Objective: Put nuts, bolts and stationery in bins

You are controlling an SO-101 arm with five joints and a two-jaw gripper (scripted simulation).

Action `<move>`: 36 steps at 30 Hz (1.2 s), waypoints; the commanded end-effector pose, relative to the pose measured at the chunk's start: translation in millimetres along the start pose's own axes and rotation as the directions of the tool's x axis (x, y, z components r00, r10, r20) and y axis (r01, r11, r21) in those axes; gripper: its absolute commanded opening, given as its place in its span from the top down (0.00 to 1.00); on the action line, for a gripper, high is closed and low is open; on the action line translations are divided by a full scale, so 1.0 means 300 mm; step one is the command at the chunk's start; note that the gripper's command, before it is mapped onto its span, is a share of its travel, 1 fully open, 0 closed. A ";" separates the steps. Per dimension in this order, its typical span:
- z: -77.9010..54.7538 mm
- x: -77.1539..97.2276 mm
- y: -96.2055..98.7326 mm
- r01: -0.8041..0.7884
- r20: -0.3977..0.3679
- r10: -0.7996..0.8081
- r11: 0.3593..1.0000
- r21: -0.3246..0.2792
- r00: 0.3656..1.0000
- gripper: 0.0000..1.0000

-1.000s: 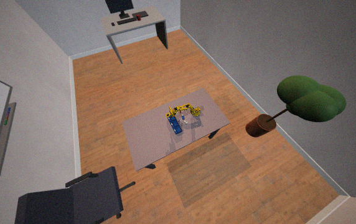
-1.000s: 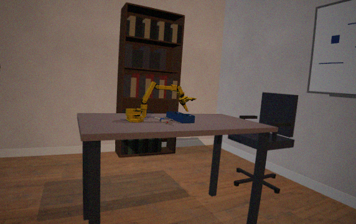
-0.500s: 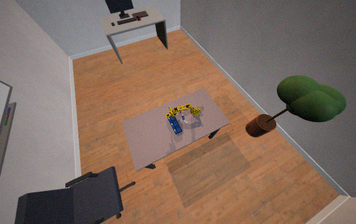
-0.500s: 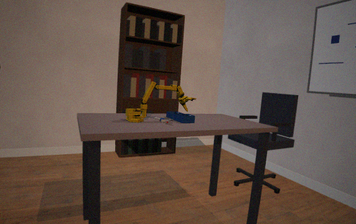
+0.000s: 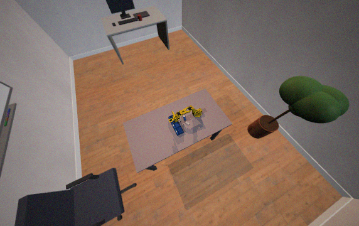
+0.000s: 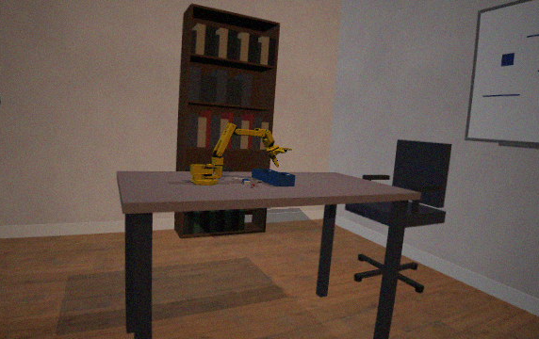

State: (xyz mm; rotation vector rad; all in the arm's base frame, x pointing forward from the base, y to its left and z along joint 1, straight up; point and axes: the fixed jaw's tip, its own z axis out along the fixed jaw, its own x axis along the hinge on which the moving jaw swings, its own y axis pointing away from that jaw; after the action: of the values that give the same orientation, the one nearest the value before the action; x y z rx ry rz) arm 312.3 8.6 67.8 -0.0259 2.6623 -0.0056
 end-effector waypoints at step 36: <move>-0.020 -0.009 0.075 -0.022 0.029 0.023 0.999 -0.036 0.999 0.00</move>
State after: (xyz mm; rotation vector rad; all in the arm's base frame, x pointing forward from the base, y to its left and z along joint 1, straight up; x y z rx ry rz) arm 306.6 27.1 59.1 -0.0099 2.6983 0.0351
